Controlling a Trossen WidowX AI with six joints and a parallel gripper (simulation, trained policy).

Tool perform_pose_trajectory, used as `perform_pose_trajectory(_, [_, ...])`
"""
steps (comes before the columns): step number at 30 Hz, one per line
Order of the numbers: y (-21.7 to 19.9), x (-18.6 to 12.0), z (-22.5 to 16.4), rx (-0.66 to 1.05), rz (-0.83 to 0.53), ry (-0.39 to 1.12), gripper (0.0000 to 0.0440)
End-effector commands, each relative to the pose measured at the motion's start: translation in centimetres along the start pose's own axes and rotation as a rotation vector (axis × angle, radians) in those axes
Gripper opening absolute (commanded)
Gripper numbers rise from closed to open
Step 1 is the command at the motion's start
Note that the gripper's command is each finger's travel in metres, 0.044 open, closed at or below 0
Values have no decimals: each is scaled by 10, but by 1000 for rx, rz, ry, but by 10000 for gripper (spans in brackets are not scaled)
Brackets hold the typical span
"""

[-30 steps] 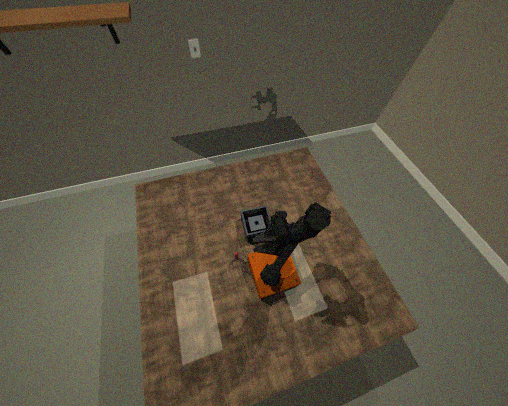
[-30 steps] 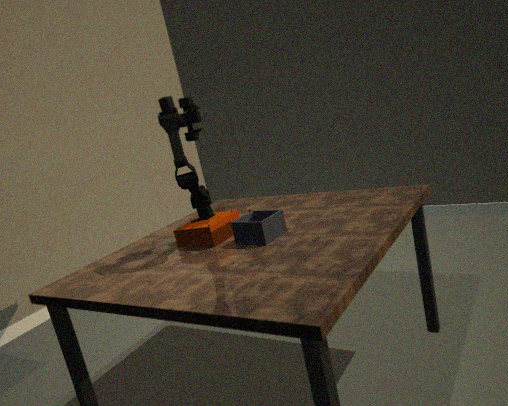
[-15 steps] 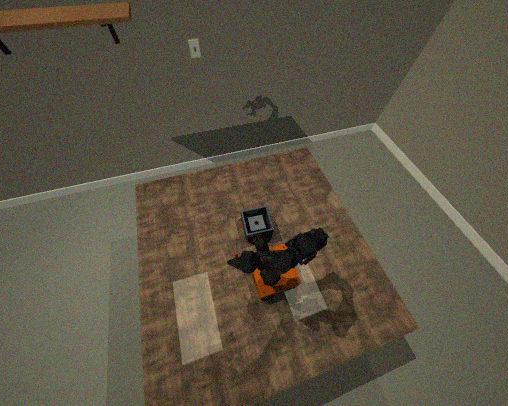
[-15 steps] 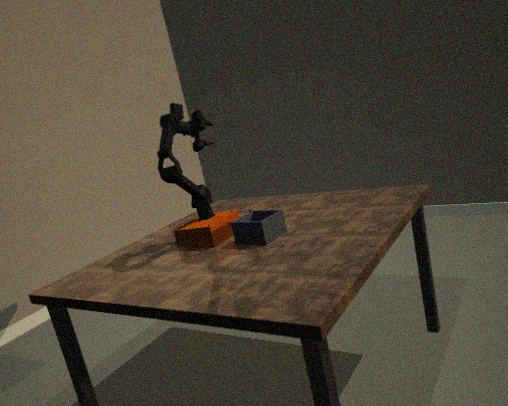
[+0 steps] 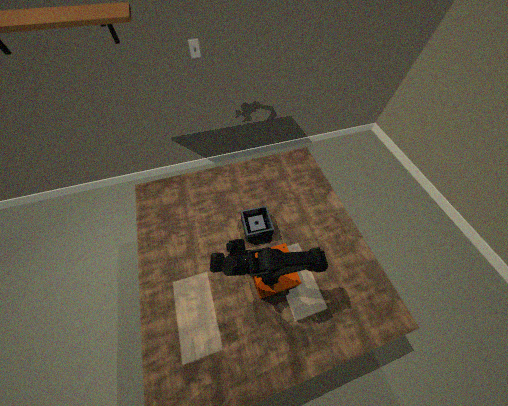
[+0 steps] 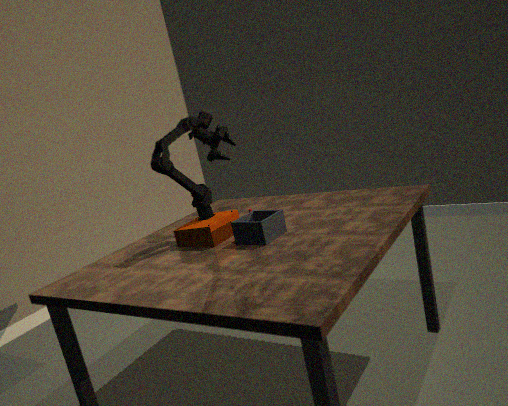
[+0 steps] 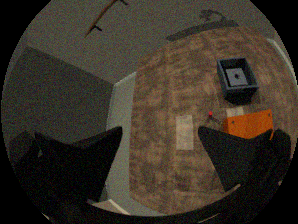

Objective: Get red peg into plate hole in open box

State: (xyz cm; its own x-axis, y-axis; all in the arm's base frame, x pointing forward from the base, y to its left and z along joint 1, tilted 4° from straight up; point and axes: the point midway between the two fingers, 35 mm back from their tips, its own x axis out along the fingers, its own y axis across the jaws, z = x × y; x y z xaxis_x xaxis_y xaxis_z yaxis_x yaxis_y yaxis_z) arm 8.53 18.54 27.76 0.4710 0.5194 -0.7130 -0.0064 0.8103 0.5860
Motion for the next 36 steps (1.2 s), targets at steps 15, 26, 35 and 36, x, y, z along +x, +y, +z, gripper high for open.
perform_pose_trajectory(15, [-81, 108, 30, 131, -503, 51, 440])
perform_pose_trajectory(26, [-136, 143, 29, 302, -718, 110, 440])
perform_pose_trajectory(35, [-175, 165, 12, 437, -869, 151, 440])
perform_pose_trajectory(36, [-179, 167, 10, 451, -882, 153, 440])
